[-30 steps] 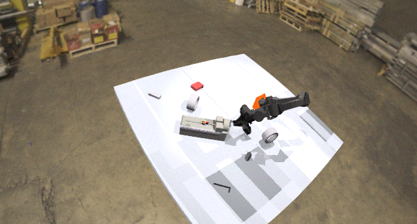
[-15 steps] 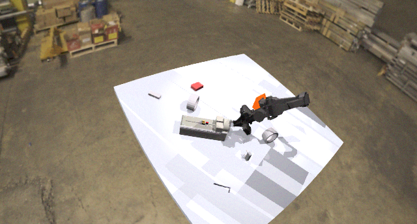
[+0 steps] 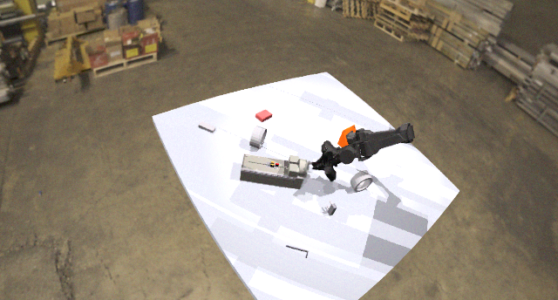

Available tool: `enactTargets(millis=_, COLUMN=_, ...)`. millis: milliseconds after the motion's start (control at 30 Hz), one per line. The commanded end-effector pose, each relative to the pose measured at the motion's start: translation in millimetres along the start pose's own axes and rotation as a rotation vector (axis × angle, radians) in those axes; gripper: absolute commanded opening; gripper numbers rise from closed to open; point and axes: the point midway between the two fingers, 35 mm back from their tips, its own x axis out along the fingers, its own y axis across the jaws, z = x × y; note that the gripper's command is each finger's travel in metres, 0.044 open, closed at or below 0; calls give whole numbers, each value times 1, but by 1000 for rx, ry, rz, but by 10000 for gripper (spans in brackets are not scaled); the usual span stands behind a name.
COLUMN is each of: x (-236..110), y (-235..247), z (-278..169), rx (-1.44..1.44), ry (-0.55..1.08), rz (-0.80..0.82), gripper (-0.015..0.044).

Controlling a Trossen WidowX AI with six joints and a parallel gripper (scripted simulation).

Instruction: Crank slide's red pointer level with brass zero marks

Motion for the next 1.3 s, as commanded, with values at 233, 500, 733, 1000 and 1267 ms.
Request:
enactTargets(millis=233, x=-1, y=11, z=0, rx=-9, ry=-4, rz=23, gripper=0)
enactTargets(millis=500, x=1, y=15, z=-1, rx=-9, ry=-4, rz=23, gripper=0)
enactTargets(millis=733, x=2, y=19, z=-2, rx=-9, ry=-4, rz=24, gripper=0)
enactTargets(millis=1000, x=5, y=24, z=-5, rx=-8, ry=-4, rz=24, gripper=0)
enactTargets(millis=1267, x=9, y=29, z=-9, rx=-8, ry=-4, rz=25, gripper=0)
